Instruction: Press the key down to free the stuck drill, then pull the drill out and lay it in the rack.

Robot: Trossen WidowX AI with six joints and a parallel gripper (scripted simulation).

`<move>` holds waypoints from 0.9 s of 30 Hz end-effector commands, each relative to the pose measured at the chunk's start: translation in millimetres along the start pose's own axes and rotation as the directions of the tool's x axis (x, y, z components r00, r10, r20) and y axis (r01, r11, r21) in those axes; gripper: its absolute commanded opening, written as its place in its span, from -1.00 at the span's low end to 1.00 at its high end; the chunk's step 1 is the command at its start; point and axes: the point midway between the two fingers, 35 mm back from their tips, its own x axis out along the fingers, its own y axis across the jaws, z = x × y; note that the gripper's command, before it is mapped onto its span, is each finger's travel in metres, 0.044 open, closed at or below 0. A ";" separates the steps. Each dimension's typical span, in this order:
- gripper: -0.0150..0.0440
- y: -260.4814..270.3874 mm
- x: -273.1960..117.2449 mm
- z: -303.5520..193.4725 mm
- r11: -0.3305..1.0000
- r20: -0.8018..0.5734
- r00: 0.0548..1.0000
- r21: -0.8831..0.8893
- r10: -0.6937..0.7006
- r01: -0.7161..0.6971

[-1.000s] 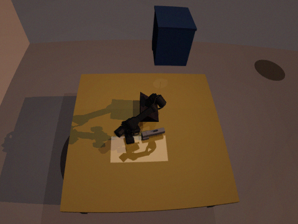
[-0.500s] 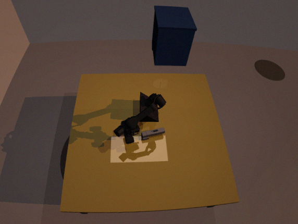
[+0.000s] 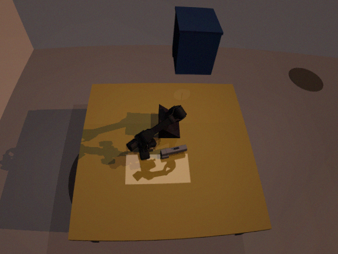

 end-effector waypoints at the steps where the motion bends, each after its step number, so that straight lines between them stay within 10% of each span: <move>1: -0.49 8.6 0.9 -1.1 1.000 0.004 1.000 0.001 0.006 -0.006; 27: -0.49 47.6 4.4 -7.3 1.000 0.002 1.000 0.002 0.008 -0.008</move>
